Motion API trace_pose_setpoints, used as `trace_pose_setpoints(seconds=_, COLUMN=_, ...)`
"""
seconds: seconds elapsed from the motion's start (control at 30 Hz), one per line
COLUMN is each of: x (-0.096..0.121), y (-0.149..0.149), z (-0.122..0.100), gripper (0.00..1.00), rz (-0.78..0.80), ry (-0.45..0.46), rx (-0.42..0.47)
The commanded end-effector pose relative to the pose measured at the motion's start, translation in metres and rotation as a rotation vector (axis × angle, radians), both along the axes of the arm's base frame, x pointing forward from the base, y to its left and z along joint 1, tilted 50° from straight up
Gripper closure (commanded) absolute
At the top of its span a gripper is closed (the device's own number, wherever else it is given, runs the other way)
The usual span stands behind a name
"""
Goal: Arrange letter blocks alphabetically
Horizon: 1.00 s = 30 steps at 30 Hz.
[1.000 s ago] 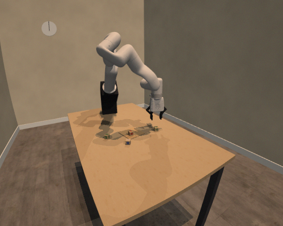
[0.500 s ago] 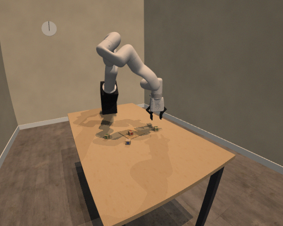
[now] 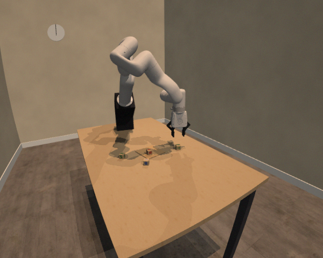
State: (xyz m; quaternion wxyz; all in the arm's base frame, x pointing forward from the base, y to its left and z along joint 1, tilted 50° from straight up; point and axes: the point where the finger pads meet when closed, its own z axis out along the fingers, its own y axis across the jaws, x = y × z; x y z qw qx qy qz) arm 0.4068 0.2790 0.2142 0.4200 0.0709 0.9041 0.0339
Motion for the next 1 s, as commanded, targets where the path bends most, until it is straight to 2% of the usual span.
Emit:
trace_pose_setpoints(seconds=0.0, x=0.0, y=0.001, z=0.001, gripper=0.31, rz=0.002, ry=-0.001, rx=0.001)
trace_pose_setpoints(seconds=0.97, x=0.021, y=0.001, z=-0.018, gripper=0.31, rz=0.002, ry=-0.001, rx=0.002)
